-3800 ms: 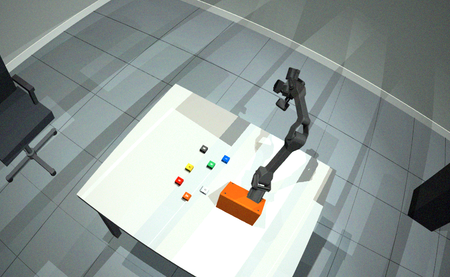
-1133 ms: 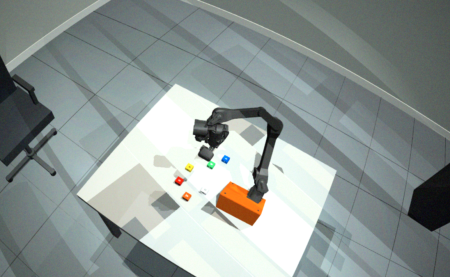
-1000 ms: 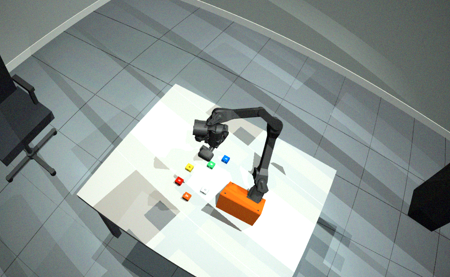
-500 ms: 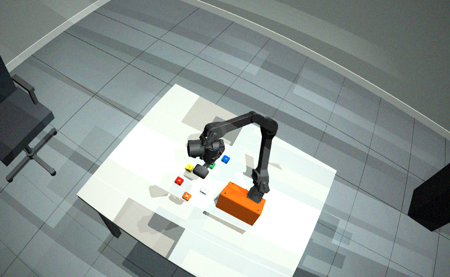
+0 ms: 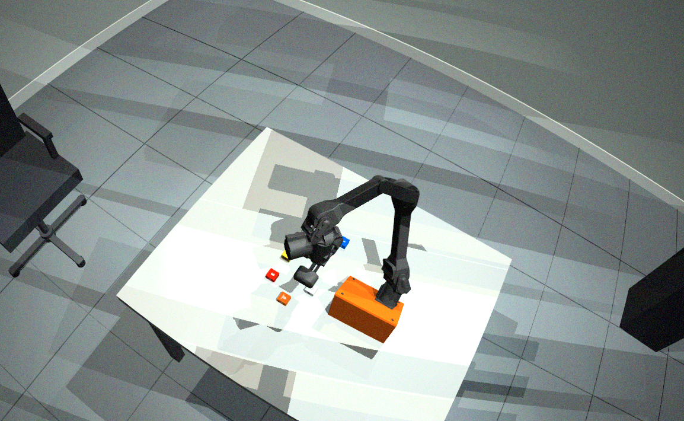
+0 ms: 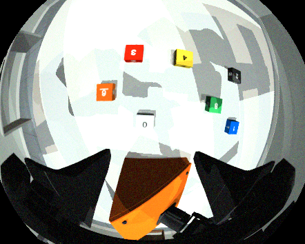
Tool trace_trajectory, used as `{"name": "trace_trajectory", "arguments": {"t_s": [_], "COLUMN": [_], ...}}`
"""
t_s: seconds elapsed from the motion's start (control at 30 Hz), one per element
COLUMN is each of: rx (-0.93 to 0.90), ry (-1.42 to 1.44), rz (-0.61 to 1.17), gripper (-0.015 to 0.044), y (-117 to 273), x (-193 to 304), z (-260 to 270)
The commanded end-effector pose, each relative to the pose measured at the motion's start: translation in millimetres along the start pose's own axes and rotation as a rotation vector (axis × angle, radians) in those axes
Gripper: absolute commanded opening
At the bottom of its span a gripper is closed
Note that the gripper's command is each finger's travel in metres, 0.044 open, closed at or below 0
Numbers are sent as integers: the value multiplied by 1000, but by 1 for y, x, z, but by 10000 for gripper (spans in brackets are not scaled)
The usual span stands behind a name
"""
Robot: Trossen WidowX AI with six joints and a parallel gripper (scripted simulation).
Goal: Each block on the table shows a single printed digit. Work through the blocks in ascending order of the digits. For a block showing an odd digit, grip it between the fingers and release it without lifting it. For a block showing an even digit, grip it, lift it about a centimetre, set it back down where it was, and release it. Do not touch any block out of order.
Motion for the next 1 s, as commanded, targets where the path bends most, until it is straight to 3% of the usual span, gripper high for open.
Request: {"name": "trace_trajectory", "arguments": {"t_s": [0.0,0.3,0.6,0.97], "rx": [2,2,-3,-3], "ry": [-3,-2,-5,-6], "rz": [6,6,4,4], "gripper": [400,400,400,400], "y": [-1,-1,0,-1], "x": [1,1,-29,-29], "z": [2,4,85,87]}}
Point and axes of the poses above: the point midway between the two fingers, 35 mm back from their tips, its own y axis back along the fingers, its own z axis across the jaws, x = y × z, the point moved 4 cm from there along y, back along the fingers, and after that the axes turned 10 degrees about -y, right-handed, at the moved point
